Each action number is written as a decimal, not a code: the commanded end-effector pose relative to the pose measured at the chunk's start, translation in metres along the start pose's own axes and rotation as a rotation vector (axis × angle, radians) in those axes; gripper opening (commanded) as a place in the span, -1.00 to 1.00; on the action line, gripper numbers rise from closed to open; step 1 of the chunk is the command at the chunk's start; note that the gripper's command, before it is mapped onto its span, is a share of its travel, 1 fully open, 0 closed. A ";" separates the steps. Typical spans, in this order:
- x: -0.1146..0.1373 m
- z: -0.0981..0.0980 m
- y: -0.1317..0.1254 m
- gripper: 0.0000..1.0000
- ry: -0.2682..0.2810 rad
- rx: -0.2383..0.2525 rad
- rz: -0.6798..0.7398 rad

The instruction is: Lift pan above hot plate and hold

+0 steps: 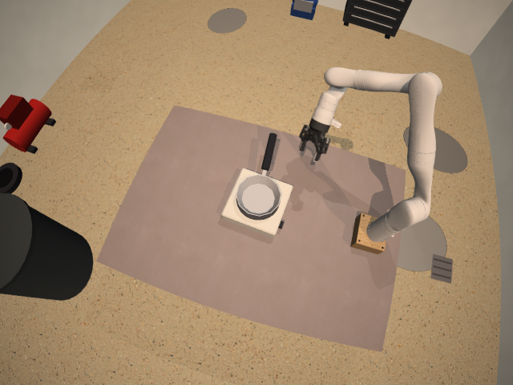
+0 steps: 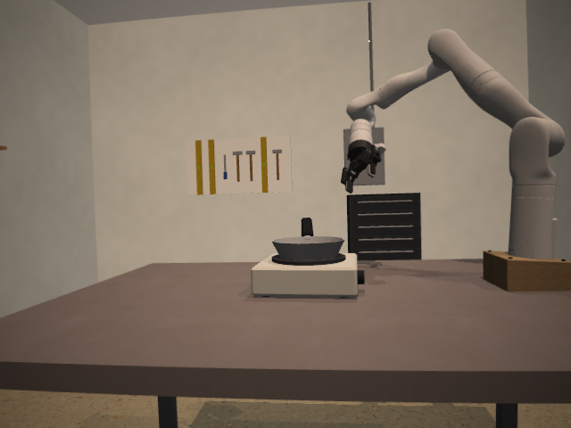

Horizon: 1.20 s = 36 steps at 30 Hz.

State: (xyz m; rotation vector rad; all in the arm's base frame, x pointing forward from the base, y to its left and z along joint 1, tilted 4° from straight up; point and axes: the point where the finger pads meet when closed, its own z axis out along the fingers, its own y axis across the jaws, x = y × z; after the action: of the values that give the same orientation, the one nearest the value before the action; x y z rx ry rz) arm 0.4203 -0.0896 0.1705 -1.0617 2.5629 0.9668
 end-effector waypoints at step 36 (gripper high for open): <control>-0.109 0.059 -0.102 1.00 0.689 0.206 -0.929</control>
State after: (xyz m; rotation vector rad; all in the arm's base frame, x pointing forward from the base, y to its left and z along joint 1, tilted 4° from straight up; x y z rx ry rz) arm 0.5643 -0.0488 0.1200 -2.4553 2.0166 0.0911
